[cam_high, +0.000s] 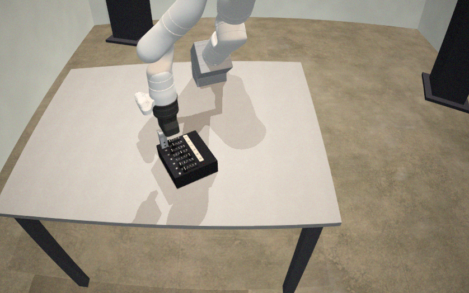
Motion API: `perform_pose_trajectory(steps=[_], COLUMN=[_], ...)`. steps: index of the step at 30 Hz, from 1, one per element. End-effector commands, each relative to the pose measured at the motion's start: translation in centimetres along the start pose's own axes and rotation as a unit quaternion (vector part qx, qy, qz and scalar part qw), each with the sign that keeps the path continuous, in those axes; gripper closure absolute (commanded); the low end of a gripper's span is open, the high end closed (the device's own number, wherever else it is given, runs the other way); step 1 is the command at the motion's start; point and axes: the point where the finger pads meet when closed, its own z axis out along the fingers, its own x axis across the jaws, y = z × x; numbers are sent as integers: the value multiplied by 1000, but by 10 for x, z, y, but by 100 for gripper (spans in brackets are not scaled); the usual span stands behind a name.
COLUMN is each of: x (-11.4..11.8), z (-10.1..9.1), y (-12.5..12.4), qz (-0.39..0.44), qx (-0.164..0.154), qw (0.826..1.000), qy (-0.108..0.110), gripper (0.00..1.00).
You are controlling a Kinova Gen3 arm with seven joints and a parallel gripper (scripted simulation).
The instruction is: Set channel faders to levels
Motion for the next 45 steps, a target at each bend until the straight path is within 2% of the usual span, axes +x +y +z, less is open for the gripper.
perform_pose_trajectory(steps=[1,20,45], x=[0,0,0], z=[0,3,18], y=[0,0,-1], qz=[0,0,0], qx=[1,1,0], qw=[1000,1000,1000], qy=[0,0,0], gripper=[100,100,100])
